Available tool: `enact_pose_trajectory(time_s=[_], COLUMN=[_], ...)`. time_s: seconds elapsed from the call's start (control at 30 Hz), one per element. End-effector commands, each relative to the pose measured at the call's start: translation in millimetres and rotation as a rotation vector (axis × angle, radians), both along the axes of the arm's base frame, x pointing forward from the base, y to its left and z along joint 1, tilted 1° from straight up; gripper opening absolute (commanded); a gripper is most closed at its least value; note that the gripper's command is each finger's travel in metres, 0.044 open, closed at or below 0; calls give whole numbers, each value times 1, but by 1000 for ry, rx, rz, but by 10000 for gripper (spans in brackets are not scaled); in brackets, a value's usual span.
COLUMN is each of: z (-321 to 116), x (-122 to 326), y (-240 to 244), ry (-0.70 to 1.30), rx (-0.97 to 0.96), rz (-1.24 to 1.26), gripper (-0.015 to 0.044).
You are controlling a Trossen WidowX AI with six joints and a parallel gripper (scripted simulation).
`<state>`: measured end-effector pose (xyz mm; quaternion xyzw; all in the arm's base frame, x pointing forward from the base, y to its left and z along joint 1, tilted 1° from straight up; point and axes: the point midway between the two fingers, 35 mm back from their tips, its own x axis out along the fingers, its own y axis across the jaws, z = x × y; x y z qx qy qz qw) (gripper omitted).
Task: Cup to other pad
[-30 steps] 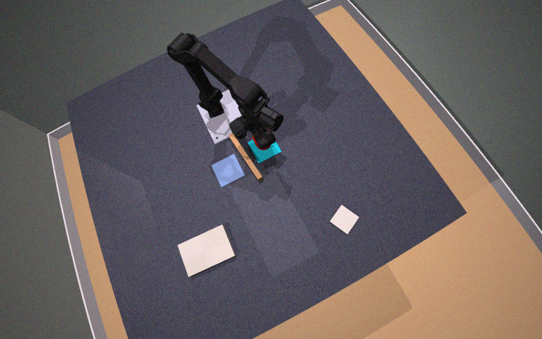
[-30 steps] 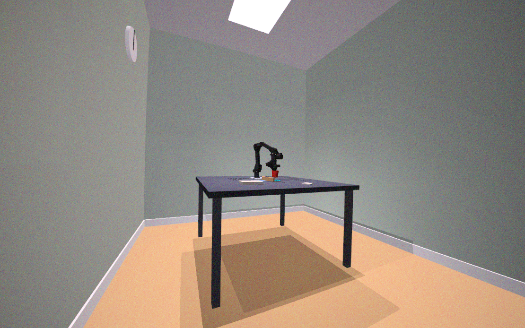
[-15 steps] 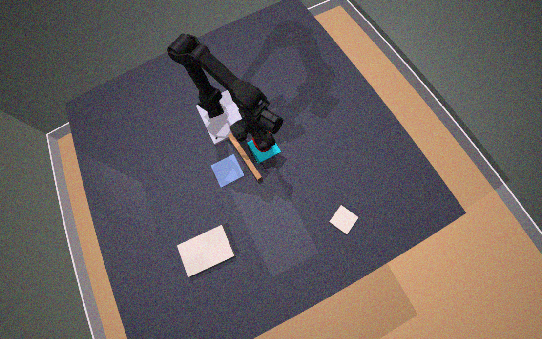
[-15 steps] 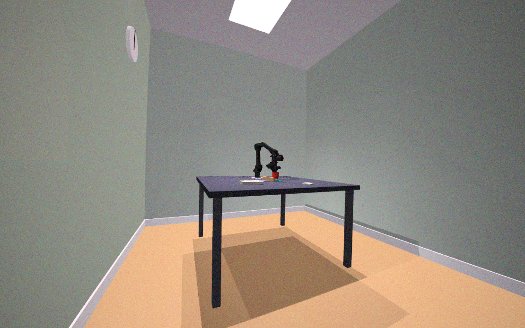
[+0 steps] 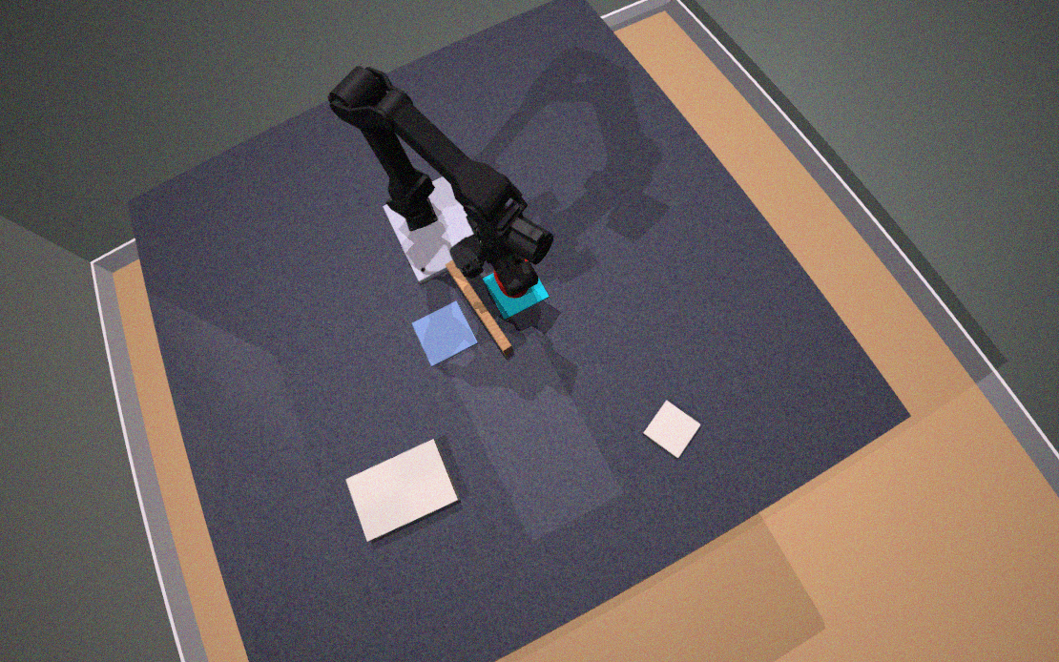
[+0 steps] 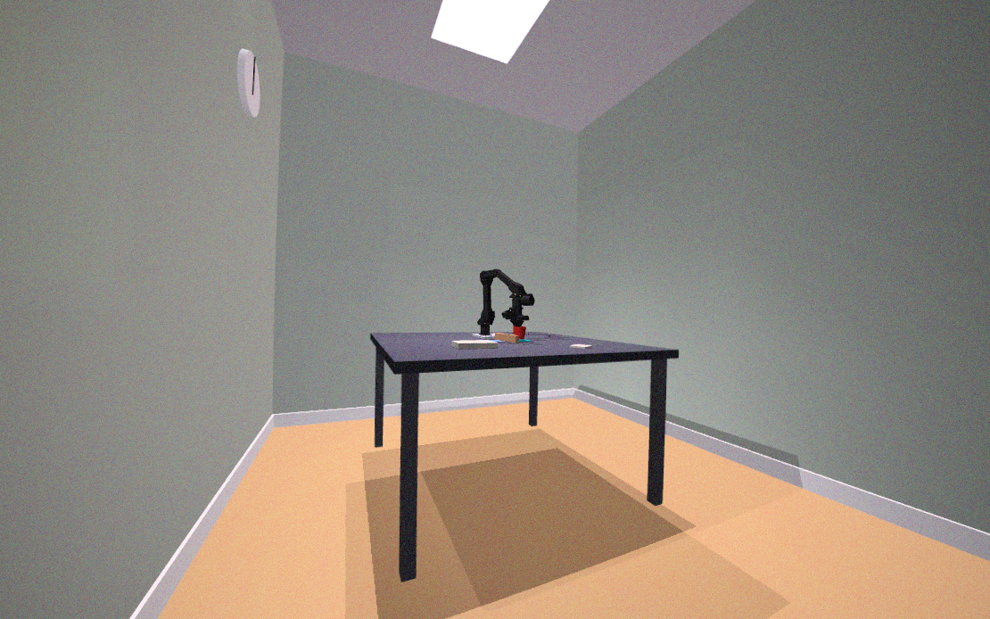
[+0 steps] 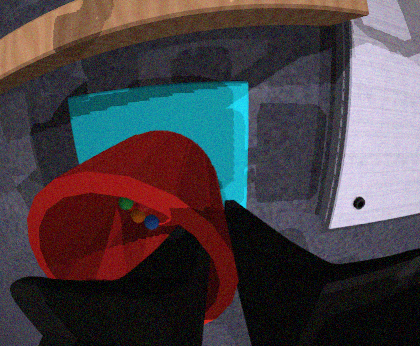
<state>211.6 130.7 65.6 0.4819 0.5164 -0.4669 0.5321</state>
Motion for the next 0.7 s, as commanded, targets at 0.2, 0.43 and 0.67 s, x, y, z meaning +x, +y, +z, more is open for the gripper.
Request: enact_pose_trajectory(time_s=[0.2,0.43,0.67], z=[0,0,2], x=[0,0,0], y=[0,0,0], ry=[-1,-1,-1], rx=[1,1,1], rz=[0,0,0], gripper=[0,128,128])
